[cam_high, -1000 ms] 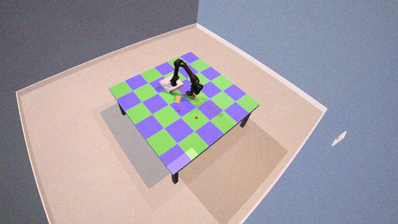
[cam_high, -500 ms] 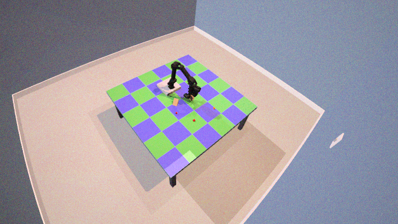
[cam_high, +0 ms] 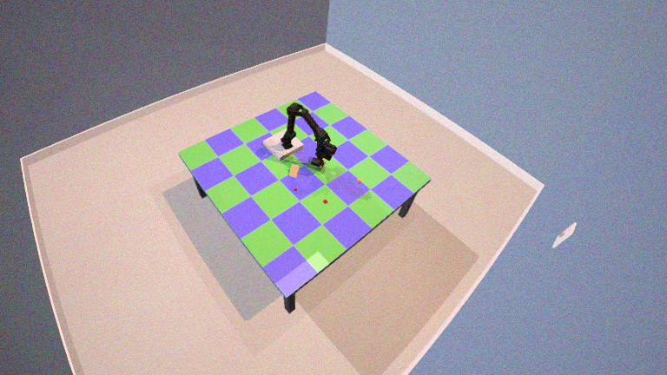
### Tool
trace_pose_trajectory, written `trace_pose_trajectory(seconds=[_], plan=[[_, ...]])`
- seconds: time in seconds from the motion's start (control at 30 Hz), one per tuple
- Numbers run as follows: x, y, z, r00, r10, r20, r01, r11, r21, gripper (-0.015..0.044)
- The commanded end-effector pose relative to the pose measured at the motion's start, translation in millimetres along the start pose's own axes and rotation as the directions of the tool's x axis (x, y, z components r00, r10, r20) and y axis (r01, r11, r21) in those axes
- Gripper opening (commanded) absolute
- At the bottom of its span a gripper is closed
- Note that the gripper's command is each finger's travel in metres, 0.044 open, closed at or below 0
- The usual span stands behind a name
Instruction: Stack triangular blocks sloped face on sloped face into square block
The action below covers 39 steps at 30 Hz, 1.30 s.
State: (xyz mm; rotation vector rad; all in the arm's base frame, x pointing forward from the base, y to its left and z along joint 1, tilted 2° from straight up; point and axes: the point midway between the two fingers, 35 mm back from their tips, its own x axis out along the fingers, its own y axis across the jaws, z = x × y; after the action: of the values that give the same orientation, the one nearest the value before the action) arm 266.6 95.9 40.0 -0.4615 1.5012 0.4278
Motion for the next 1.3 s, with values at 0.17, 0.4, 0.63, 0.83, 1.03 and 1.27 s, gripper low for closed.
trace_pose_trajectory(seconds=[0.17, 0.4, 0.63, 0.83, 1.03, 1.27], plan=[[0.1, -0.5, -0.2, 1.0, -0.003, -0.002, 0.003, 0.971, -0.24, 0.0], [0.1, -0.6, -0.1, 1.0, -0.004, -0.002, 0.003, 0.912, -0.411, 0.0], [0.1, -0.7, 0.0, 1.0, -0.006, -0.002, 0.004, 0.821, -0.57, 0.0], [0.1, -0.8, 0.1, 1.0, -0.007, -0.002, 0.004, 0.725, -0.689, 0.0], [0.1, -0.9, 0.2, 1.0, -0.008, -0.001, 0.004, 0.61, -0.792, 0.0], [0.1, -0.9, 0.3, 1.0, -0.009, -0.001, 0.003, 0.455, -0.89, 0.0]])
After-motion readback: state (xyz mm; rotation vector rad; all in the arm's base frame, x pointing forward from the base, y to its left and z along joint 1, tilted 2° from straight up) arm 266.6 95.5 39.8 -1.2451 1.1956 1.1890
